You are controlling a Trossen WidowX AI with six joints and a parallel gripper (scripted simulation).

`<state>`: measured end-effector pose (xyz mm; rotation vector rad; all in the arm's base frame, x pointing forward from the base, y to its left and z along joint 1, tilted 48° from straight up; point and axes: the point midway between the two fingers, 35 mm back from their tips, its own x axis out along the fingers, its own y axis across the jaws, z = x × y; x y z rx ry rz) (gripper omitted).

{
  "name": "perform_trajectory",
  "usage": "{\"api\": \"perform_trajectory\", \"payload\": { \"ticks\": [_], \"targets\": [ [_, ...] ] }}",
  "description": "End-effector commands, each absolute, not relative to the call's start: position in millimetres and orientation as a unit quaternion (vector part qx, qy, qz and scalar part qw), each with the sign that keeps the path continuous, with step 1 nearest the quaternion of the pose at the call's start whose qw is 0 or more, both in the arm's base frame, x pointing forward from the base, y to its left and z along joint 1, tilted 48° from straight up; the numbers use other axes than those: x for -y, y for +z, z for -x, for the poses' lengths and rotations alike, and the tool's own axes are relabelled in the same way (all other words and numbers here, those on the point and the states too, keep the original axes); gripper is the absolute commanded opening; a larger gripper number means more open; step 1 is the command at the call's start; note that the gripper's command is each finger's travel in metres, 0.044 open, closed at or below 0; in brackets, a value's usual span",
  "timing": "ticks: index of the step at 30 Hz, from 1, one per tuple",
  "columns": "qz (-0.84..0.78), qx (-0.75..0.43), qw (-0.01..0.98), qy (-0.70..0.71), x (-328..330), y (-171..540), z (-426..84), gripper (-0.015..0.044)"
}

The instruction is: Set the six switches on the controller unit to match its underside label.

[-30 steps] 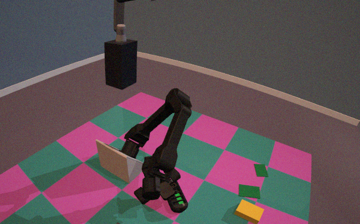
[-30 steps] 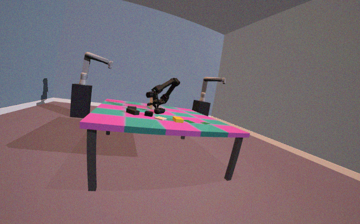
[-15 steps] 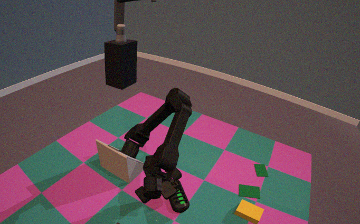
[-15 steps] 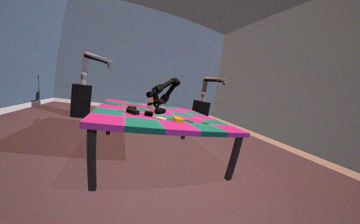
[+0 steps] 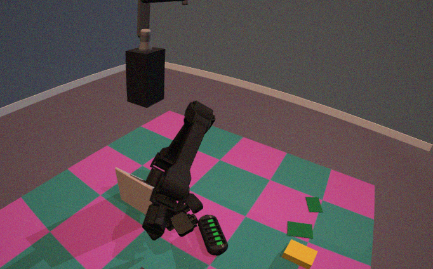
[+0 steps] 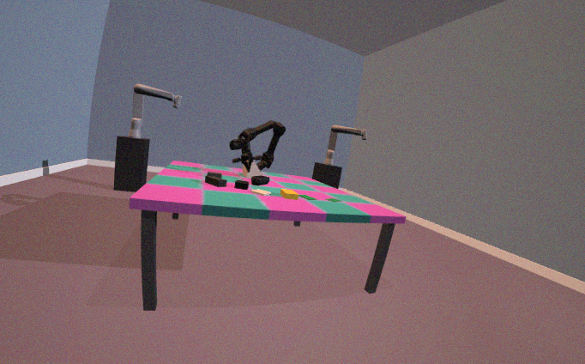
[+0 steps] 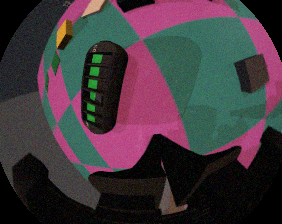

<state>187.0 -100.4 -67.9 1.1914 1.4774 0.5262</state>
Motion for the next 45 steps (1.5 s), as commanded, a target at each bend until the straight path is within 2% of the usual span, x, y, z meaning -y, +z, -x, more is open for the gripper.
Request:
{"api": "perform_trajectory", "payload": {
  "ticks": [1, 12, 16, 45],
  "targets": [
    [-0.477, -0.660, 0.545, 0.196, 107.3, -66.8, -210.8, 0.0000],
    [-0.414, -0.759, 0.503, -0.001, 73.7, -23.0, -334.4, 0.0000],
    [-0.408, -0.762, 0.501, -0.049, 53.7, -6.1, -359.2, 0.0000],
    [-0.409, -0.761, 0.501, -0.052, 30.1, -25.1, -363.2, 0.0000]
  ]
}}
